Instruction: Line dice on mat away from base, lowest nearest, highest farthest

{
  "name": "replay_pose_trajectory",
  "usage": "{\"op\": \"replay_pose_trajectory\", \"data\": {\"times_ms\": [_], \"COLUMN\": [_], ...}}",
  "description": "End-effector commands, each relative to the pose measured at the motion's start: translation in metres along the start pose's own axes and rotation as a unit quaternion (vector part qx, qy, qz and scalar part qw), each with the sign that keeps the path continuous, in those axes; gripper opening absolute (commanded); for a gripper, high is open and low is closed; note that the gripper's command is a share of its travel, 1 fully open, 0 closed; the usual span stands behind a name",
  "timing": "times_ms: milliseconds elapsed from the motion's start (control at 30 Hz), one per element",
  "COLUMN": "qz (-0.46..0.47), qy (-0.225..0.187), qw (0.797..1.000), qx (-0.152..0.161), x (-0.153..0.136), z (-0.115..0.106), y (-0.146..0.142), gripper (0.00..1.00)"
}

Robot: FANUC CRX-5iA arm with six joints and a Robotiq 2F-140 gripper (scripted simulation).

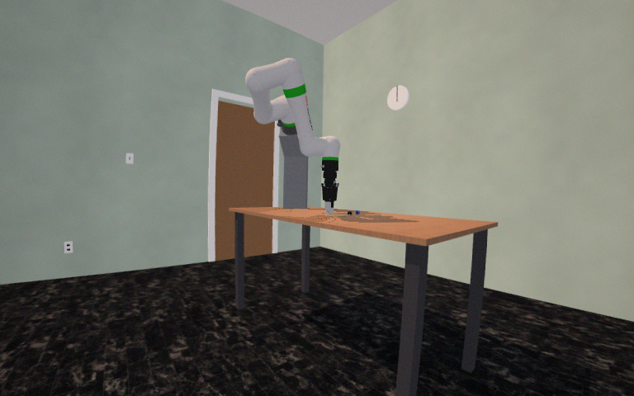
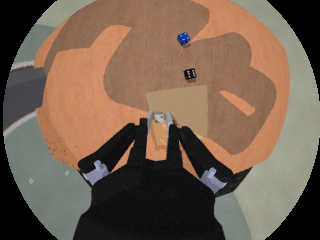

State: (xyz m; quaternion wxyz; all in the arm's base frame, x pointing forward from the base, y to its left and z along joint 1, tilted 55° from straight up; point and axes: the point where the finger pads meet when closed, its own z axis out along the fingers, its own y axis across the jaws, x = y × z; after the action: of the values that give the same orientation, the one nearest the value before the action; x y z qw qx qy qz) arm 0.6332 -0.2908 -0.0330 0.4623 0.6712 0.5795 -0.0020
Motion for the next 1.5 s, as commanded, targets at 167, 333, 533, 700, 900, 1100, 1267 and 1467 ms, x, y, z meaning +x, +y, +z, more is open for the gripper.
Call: {"op": "replay_pose_trajectory", "data": {"times_ms": [167,333,533,700,900,1100,1267,1467], "qz": [0.0,0.0,0.0,0.0,0.0,0.0,0.0,0.0], "qy": [0.0,0.0,0.0,0.0,0.0,0.0,0.0,0.0], "qw": [1.0,1.0,1.0,1.0,1.0,1.0,1.0,1.0], "qx": [0.0,0.0,0.0,0.0,0.0,0.0,0.0,0.0], "x": [0.0,0.0,0.0,0.0,0.0,0.0,0.0,0.0], "z": [0.0,-0.001,-0.011,-0.035,-0.062,-0.083,-0.09,-0.09], "y": [0.0,0.0,0.0,0.0,0.0,0.0,0.0,0.0], "gripper": [0.21,0.21,0.21,0.21,0.21,0.21,0.21,1.0]}}
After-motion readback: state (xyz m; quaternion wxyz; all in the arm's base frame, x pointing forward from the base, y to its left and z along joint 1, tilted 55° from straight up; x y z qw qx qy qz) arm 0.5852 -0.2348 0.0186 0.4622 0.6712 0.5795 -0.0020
